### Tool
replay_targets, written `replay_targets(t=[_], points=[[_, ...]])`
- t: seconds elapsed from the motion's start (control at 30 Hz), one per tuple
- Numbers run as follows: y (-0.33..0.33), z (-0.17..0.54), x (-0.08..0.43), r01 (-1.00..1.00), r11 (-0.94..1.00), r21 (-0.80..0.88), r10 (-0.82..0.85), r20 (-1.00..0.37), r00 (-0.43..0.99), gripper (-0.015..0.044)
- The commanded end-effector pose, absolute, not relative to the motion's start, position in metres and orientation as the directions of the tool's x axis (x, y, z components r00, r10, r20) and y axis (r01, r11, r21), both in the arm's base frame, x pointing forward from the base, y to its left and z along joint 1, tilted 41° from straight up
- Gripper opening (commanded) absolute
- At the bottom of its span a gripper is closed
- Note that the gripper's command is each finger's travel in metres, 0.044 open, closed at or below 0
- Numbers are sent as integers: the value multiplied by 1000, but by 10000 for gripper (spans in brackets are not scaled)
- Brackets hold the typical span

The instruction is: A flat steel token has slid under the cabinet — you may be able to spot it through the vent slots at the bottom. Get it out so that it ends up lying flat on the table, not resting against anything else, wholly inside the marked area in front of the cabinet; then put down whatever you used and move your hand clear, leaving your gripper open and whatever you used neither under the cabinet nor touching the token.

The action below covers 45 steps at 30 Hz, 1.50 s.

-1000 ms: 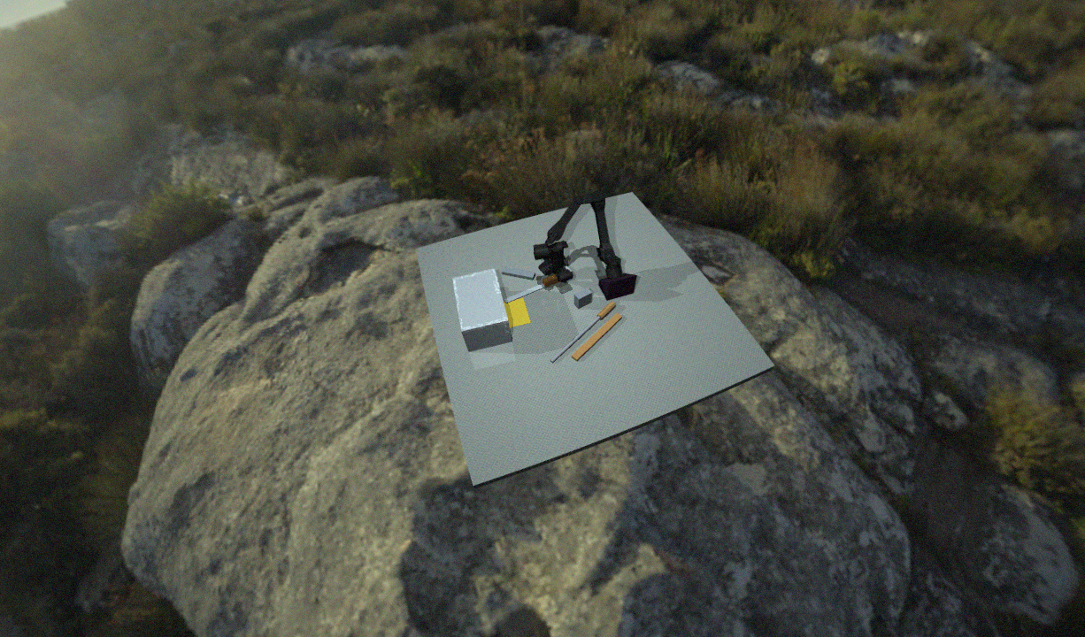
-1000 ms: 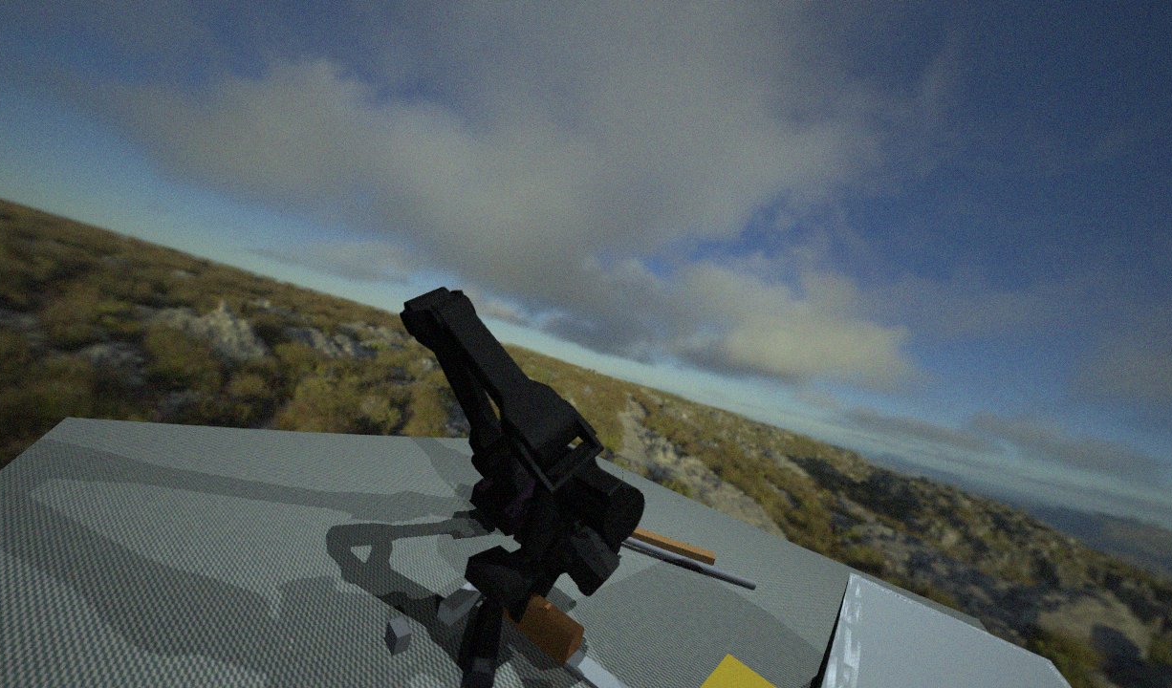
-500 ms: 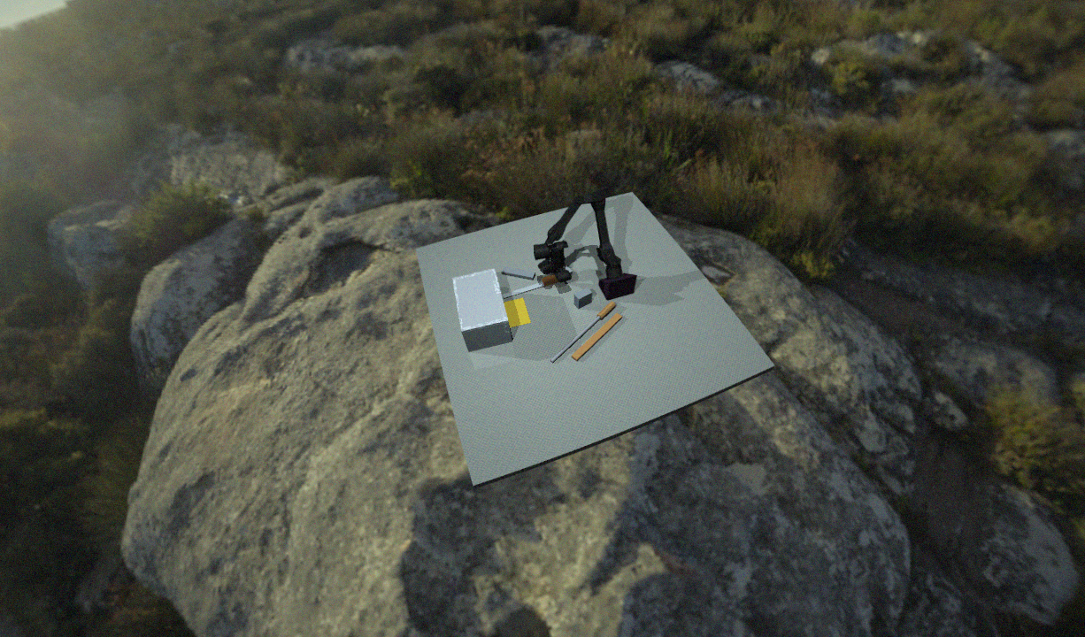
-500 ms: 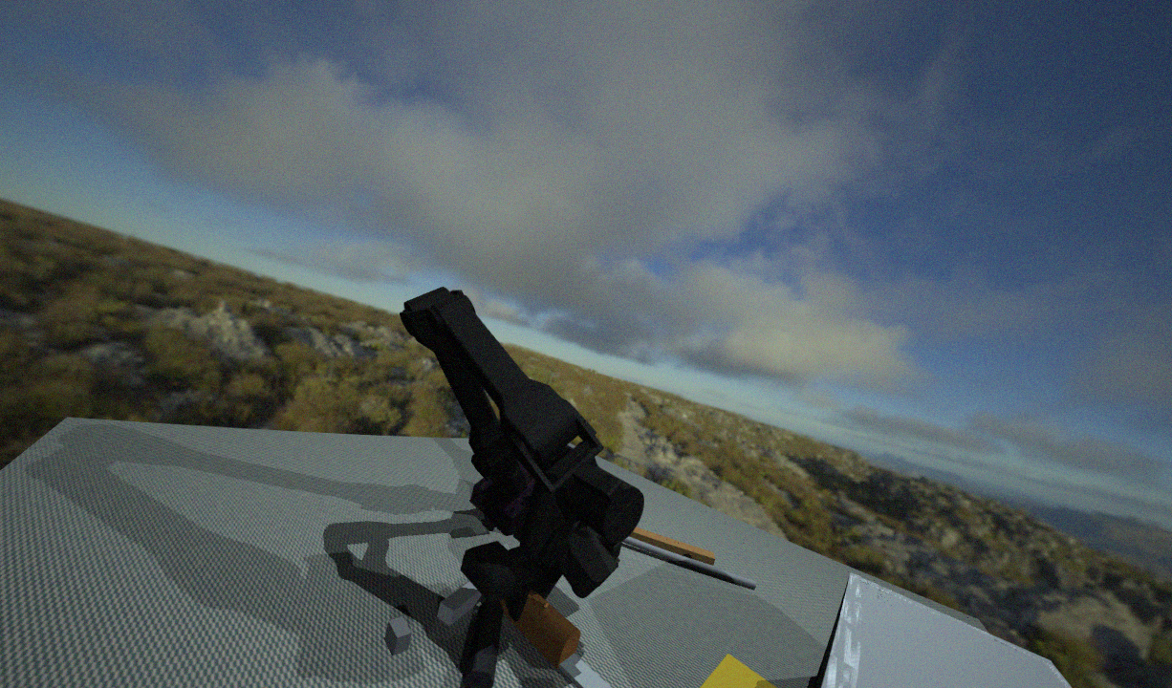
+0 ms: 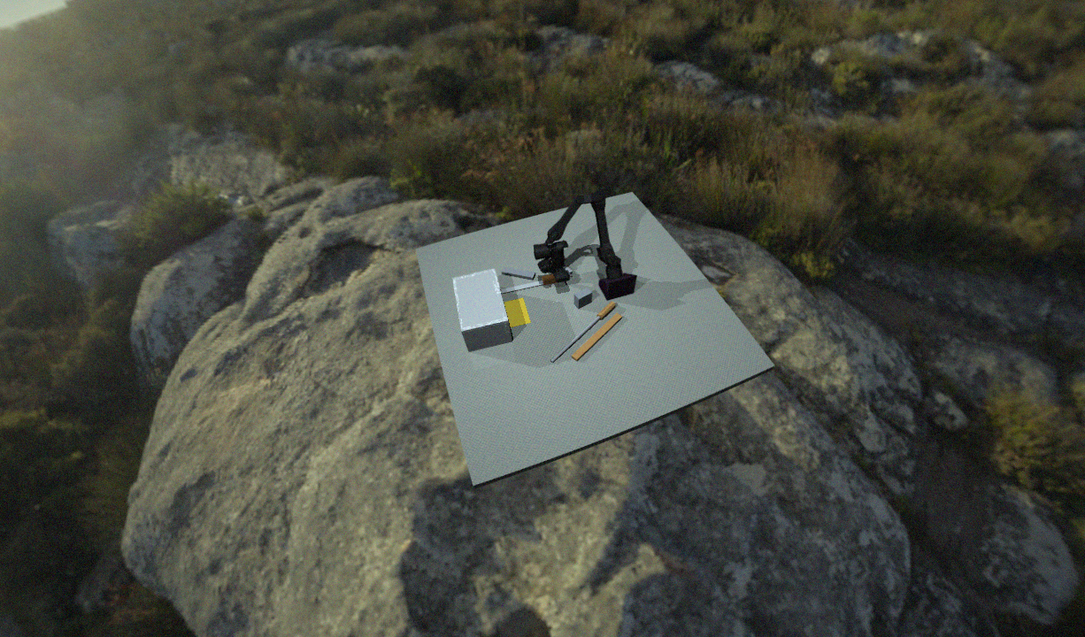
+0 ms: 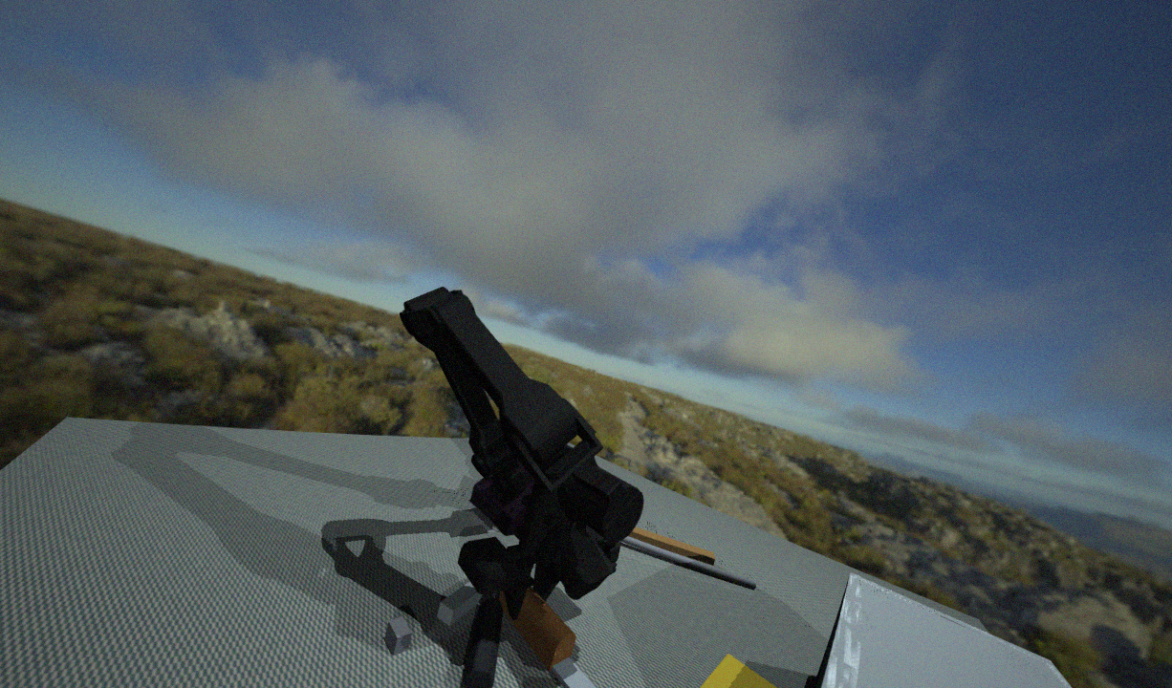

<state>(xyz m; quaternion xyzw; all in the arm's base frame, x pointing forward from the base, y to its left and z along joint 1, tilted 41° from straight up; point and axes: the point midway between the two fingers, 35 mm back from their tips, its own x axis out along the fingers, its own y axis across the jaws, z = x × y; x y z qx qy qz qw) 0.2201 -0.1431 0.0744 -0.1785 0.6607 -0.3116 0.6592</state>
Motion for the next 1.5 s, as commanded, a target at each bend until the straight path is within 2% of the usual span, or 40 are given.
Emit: replay_targets(t=[0.0,1.47], points=[[-144,75,220,219,729,-648,-651,-756,-68,0],[-144,77,219,539,613,-578,-651,-756,-70,0]])
